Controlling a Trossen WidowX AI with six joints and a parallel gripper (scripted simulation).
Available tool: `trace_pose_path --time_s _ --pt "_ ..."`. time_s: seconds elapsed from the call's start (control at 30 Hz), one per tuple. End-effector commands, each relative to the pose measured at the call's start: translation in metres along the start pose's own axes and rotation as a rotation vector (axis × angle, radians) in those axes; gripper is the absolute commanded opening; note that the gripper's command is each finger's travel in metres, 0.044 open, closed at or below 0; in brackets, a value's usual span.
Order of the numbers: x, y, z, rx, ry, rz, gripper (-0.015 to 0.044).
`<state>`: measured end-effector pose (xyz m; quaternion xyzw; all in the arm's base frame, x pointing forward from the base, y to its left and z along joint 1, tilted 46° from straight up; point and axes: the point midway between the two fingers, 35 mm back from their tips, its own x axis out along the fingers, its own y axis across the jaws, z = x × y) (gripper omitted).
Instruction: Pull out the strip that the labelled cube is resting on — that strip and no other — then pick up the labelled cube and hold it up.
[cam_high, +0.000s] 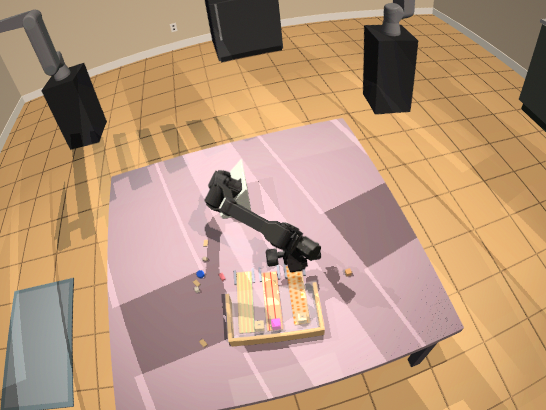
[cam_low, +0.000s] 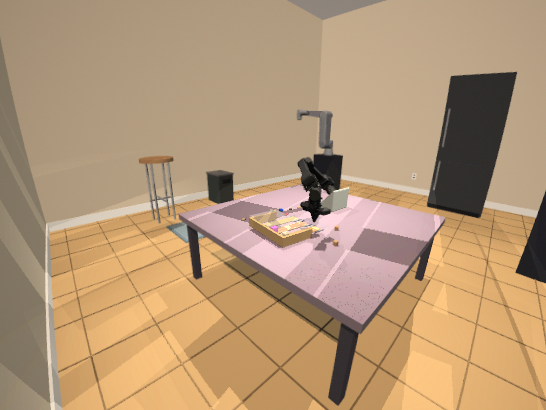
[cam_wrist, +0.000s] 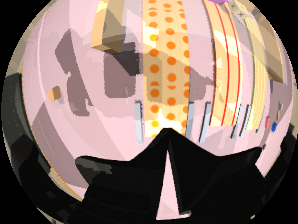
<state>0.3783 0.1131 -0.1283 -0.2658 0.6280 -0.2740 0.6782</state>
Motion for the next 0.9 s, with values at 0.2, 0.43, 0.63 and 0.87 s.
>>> trace_pose_path --time_s 0.2,0.43,0.63,0.87 --pt "0.019 -0.002 -0.002 -0.004 -0.001 -0.006 0.0" --pt "0.03 -0.002 -0.003 -0.004 -0.001 -0.007 0.0" --pt "0.04 -0.003 -0.004 -0.003 -0.001 -0.008 0.0" --pt "0.042 -0.003 -0.005 -0.003 -0.001 -0.009 0.0"
